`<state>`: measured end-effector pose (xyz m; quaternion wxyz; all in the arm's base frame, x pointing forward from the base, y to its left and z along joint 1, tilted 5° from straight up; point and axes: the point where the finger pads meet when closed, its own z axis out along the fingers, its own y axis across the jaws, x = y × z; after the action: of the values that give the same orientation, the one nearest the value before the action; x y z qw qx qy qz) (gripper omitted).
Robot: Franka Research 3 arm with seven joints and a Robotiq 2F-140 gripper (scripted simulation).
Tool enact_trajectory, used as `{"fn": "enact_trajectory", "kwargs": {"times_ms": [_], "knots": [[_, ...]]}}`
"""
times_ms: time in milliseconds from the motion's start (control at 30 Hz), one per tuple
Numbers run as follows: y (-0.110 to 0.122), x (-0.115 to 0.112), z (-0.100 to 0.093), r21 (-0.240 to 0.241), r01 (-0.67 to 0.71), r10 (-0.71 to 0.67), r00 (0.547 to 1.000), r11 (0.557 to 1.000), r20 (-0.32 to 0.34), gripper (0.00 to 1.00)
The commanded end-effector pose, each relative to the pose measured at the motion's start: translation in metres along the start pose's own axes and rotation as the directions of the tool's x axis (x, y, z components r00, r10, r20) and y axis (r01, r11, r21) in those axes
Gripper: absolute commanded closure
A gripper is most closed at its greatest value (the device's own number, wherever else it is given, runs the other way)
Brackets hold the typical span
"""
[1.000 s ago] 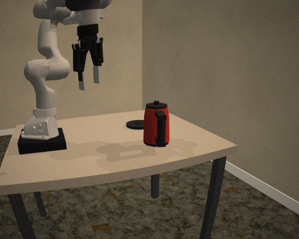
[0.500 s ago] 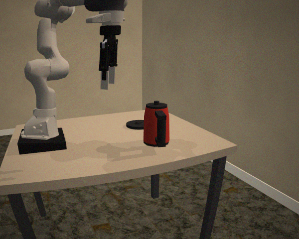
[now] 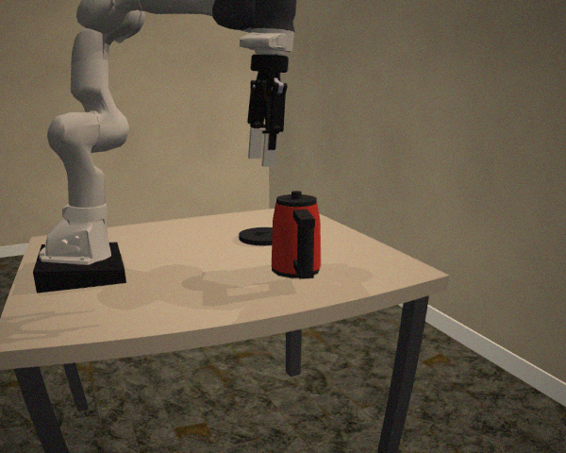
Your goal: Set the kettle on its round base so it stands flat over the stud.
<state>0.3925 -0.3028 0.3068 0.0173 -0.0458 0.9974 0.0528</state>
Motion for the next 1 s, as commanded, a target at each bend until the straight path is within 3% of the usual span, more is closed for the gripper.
{"fn": "enact_trajectory", "kwargs": {"times_ms": [0,67,100,367,567,633,667,967], "knots": [[0.008,-0.037,0.002,0.023,0.275,-0.275,0.962,0.961,-0.005,0.53],[0.008,-0.037,0.002,0.023,0.275,-0.275,0.962,0.961,-0.005,0.53],[0.013,-0.046,0.003,0.031,0.379,-0.379,0.925,0.925,-0.012,0.53],[0.046,-0.099,0.007,0.053,0.624,-0.623,0.781,0.779,-0.039,0.53],[0.059,-0.116,0.009,0.062,0.772,-0.770,0.636,0.633,-0.059,0.53],[0.059,-0.116,0.009,0.062,0.772,-0.770,0.636,0.633,-0.059,0.53],[0.059,-0.118,0.009,0.064,0.821,-0.819,0.571,0.567,-0.066,0.53],[0.061,-0.119,0.009,0.066,0.931,-0.929,0.363,0.358,-0.078,0.53]]}}
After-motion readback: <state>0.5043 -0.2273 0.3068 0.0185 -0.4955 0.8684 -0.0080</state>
